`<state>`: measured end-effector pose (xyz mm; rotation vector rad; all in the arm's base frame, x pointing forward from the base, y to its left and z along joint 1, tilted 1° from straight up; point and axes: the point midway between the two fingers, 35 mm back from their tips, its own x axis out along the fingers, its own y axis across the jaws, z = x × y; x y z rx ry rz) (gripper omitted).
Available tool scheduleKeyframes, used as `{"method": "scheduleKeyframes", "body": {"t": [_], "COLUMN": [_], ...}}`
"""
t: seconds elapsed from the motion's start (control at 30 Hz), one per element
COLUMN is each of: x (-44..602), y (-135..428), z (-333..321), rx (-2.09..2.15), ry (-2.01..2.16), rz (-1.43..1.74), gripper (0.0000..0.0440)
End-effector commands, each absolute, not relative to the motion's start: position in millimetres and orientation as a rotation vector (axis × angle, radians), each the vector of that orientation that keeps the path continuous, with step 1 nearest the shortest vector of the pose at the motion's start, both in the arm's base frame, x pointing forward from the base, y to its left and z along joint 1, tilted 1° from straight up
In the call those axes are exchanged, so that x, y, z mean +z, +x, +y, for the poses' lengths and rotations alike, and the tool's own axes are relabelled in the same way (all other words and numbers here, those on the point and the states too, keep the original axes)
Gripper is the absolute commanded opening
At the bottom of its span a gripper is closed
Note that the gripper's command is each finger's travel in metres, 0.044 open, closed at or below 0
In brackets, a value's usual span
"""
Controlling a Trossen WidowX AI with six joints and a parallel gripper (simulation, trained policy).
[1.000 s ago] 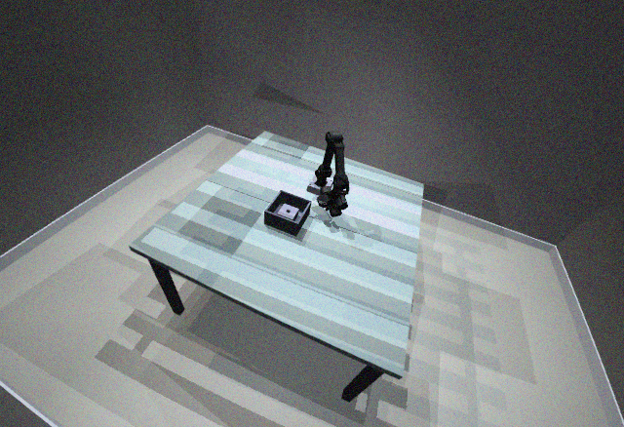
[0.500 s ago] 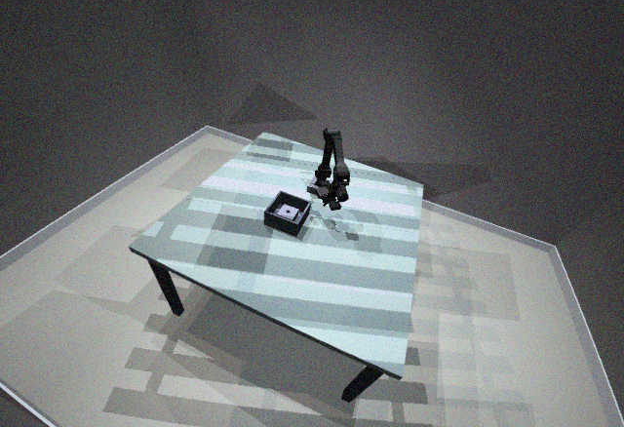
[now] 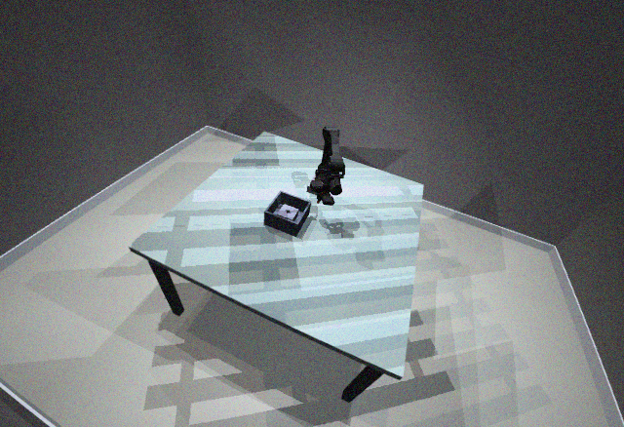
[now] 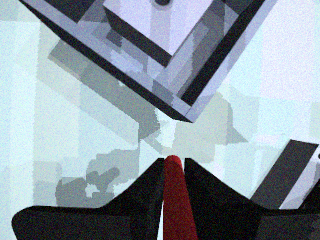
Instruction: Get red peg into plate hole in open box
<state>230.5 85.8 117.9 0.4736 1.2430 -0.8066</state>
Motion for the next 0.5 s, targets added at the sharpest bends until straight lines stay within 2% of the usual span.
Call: {"method": "scheduleKeyframes", "body": {"t": [0.0, 0.47], "x": [124.8, 131.7], "y": [242.2, 289.4], "z": [77.0, 26.0], "rx": [-0.823, -0.893], "ry": [0.499, 0.584], "rz": [1.21, 1.13], "gripper": [0.0, 0.0]}}
